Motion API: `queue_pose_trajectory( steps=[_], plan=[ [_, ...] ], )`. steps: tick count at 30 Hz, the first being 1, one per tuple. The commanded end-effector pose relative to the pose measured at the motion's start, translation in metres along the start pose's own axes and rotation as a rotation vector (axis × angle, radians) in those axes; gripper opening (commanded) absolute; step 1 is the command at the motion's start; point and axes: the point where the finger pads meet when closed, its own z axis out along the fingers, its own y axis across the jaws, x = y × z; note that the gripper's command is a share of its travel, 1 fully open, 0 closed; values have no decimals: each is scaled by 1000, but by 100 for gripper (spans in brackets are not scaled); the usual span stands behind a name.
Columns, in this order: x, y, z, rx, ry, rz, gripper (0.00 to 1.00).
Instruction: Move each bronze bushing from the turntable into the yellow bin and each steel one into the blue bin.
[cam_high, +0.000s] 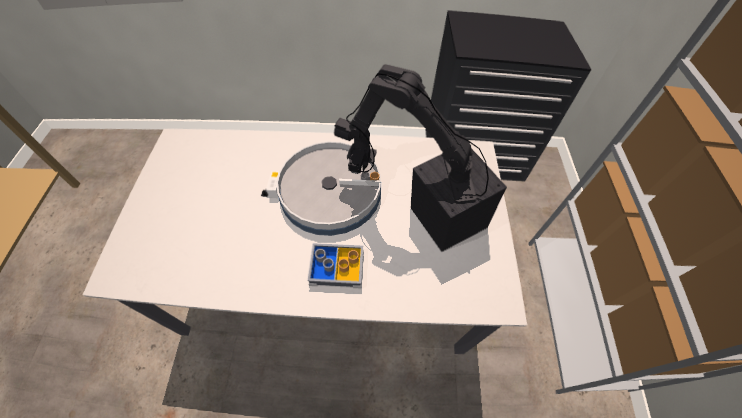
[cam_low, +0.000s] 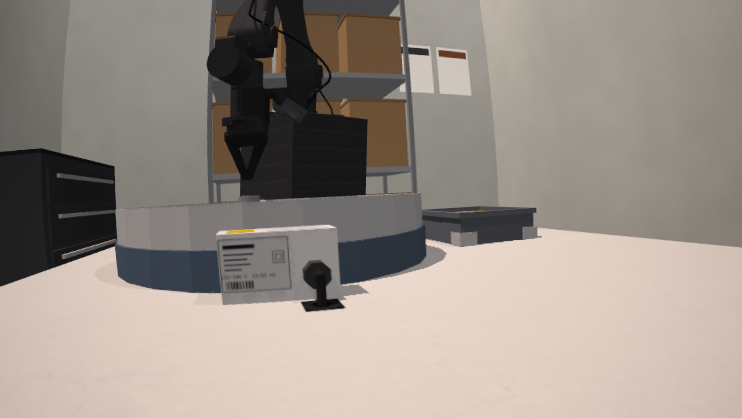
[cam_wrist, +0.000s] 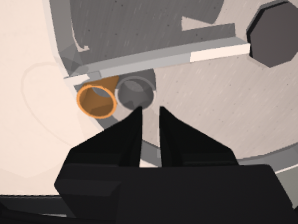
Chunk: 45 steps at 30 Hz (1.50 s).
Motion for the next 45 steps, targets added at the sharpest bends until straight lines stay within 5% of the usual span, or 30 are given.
queue_pose_trajectory(
  steps=[1,45],
  plan=[
    [3,-5,-5,9,-11,5,14],
    [5,-5,-1,3,-12,7,14]
  ],
)
